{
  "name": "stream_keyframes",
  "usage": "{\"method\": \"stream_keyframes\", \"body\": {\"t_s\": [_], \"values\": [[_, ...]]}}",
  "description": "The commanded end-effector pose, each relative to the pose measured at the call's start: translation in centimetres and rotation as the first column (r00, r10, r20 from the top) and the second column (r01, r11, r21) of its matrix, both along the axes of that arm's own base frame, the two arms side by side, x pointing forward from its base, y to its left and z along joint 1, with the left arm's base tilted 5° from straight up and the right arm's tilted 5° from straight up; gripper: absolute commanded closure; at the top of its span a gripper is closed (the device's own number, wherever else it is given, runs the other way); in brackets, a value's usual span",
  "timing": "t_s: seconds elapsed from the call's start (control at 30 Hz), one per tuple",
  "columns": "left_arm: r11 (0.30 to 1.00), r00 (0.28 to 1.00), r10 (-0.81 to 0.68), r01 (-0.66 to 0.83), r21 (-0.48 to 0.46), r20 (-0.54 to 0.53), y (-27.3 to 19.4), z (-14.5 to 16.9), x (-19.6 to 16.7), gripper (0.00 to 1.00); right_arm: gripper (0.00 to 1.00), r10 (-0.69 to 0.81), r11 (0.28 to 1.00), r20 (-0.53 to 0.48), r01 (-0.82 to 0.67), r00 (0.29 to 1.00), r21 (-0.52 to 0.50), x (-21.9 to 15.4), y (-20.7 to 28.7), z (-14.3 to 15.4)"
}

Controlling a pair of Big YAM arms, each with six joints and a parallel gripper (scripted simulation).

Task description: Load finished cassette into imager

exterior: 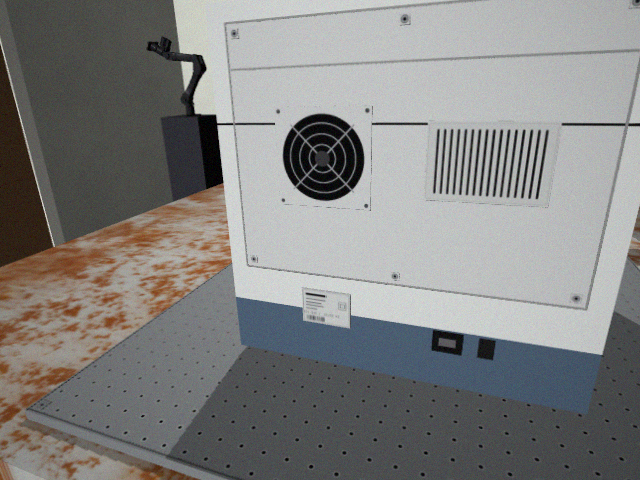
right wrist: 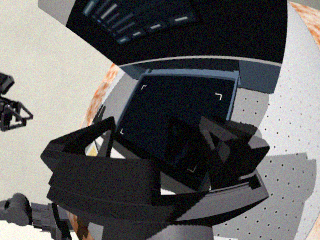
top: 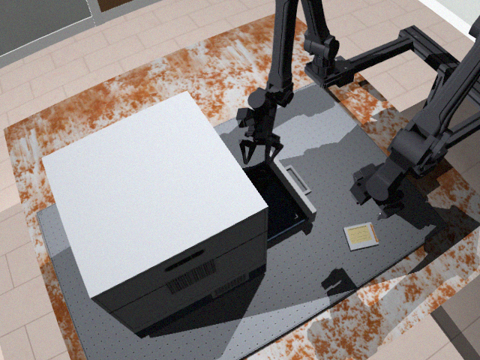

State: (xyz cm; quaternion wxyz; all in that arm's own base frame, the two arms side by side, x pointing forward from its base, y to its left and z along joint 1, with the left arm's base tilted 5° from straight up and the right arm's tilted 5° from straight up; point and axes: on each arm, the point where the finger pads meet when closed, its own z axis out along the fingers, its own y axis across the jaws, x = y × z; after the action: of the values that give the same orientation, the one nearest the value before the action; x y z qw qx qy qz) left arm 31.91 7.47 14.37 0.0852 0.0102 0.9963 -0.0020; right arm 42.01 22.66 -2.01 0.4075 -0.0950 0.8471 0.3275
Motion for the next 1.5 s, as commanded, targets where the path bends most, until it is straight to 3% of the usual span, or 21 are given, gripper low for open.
{"method": "stream_keyframes", "body": {"t_s": [0.0, 0.37, 0.43, 0.6, 0.93, 1.13, 1.4, 1.47], "values": [[0.946, 0.943, -0.318, 0.323, -0.035, 0.100, -3.1, 0.7, 0.8, 0.00, 0.00, 0.028, 0.995, -0.005, -0.028, 1.000, -0.094, 0.4, 2.6, 0.5], [0.742, 0.731, -0.627, 0.666, -0.081, 0.268, -8.5, 1.0, 0.3, 0.00, 0.00, 0.002, 0.962, -0.058, -0.018, 0.998, -0.271, -1.2, 4.1, -0.3], [0.742, 0.731, -0.627, 0.666, -0.081, 0.268, -8.5, 1.0, 0.3, 0.00, 0.00, 0.002, 0.962, -0.058, -0.018, 0.998, -0.271, -1.2, 4.1, -0.3], [0.574, 0.549, -0.749, 0.817, -0.051, 0.372, -11.3, 1.2, -0.4, 0.00, 0.00, -0.004, 0.927, -0.078, -0.025, 0.997, -0.375, -2.5, 4.6, -0.6], [0.306, 0.231, -0.810, 0.951, 0.053, 0.538, -15.6, 2.3, -1.7, 0.00, 0.00, 0.031, 0.838, -0.072, -0.065, 0.997, -0.541, -6.7, 6.4, -0.6], [0.272, 0.190, -0.795, 0.960, 0.059, 0.576, -16.5, 2.8, -1.9, 0.00, 0.00, 0.089, 0.780, -0.078, -0.119, 0.993, -0.615, -9.8, 7.5, -2.4], [0.292, 0.210, -0.783, 0.955, 0.048, 0.586, -16.5, 3.4, -1.5, 0.00, 0.00, 0.138, 0.745, -0.124, -0.185, 0.983, -0.640, -11.5, 8.7, -4.4], [0.318, 0.252, -0.774, 0.948, 0.011, 0.581, -16.2, 2.2, -1.6, 0.00, 0.00, 0.152, 0.744, -0.111, -0.188, 0.982, -0.641, -11.3, 8.9, -4.2]]}}
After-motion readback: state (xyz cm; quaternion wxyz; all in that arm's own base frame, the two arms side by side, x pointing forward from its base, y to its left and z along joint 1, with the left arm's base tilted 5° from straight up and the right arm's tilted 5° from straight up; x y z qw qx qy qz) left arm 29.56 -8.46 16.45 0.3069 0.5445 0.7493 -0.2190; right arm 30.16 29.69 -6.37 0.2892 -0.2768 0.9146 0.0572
